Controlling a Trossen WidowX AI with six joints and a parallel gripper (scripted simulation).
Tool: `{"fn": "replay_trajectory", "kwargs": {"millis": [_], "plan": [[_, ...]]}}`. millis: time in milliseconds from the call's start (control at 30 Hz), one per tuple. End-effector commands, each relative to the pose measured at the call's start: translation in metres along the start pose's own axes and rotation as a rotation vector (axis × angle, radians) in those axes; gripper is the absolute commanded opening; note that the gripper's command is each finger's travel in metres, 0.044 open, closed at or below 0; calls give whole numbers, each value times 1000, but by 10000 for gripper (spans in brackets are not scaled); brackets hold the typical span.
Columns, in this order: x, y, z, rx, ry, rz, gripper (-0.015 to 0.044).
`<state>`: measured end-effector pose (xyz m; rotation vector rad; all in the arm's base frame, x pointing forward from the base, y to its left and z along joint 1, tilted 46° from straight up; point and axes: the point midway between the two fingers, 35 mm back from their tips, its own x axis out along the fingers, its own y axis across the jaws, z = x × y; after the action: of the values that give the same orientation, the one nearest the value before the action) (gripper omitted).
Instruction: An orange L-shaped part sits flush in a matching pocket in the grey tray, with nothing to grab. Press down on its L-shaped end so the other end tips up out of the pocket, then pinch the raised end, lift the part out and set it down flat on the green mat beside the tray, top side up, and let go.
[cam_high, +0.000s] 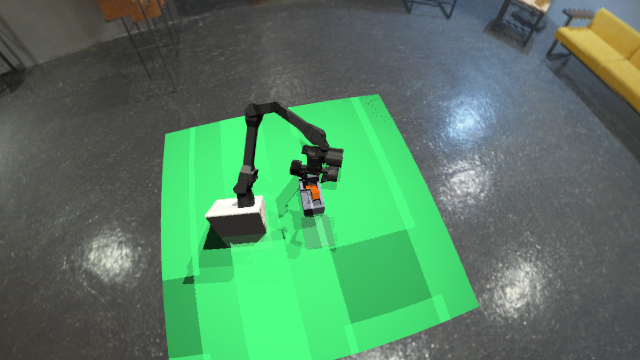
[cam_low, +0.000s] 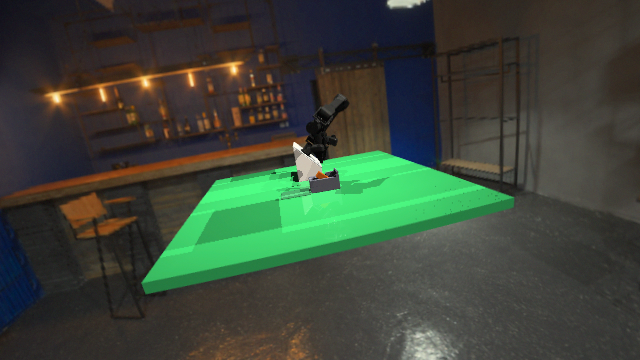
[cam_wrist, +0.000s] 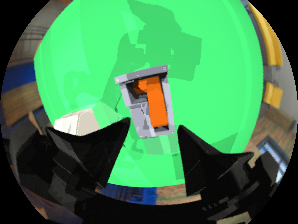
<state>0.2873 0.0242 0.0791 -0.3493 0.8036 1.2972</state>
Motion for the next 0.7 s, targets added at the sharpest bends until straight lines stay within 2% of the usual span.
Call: {"fn": "replay_trajectory", "kwargs": {"millis": [0,267,500,667], "plan": [[-2,-9,-17,-348,8,-5,280],[-1,-9,-17,-348,8,-5,280],[28,-9,-17,-349,7,-5,280],[32,-10,-17,-349,7,-5,280]]}}
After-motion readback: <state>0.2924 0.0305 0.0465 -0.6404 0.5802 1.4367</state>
